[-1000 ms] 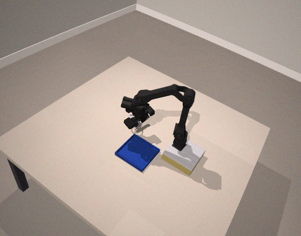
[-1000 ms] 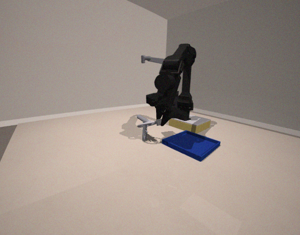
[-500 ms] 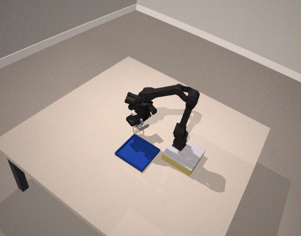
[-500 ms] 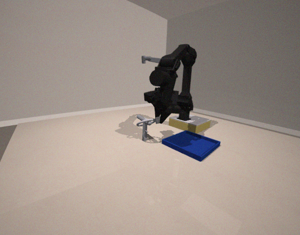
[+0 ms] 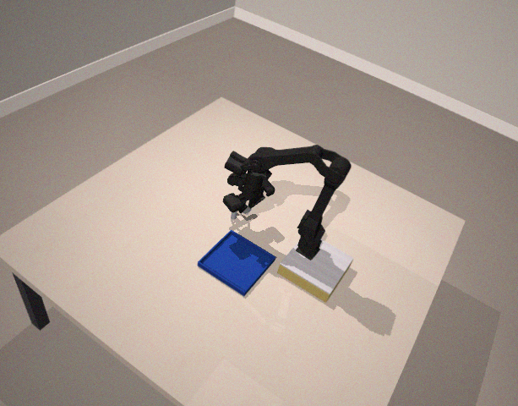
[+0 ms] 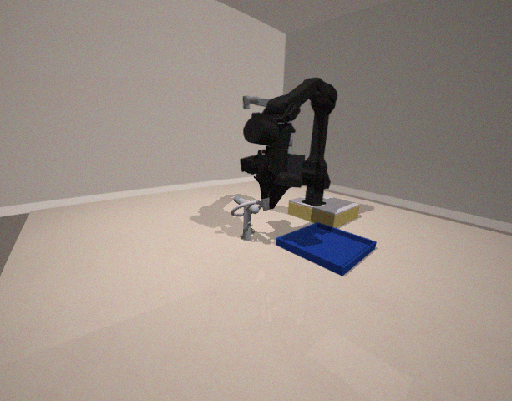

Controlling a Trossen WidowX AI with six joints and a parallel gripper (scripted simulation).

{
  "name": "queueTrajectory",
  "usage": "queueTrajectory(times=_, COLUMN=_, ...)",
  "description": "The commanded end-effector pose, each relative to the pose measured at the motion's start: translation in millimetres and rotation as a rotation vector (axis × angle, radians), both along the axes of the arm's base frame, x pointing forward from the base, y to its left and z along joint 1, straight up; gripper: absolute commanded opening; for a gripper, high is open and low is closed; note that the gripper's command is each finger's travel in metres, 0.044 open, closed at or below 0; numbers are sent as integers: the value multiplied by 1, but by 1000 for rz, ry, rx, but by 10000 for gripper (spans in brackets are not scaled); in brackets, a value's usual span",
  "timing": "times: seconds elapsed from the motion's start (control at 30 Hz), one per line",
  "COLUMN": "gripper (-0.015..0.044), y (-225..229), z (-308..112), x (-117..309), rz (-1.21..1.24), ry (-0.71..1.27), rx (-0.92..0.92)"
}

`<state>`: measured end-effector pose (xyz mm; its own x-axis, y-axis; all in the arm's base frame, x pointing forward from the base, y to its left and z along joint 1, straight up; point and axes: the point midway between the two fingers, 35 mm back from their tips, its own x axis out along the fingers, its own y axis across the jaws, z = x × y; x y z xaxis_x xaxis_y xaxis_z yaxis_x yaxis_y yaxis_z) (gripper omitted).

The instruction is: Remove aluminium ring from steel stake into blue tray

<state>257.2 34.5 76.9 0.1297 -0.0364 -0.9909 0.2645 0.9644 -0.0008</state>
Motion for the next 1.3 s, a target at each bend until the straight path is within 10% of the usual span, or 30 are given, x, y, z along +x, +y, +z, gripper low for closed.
queueTrajectory(times=0.0, gripper=0, y=-4, z=0, x=0, rz=2, ry=-10, rx=29)
queueTrajectory(times=1.27, gripper=0, y=-48, z=0, x=-10, rz=5, ry=-64, rx=238)
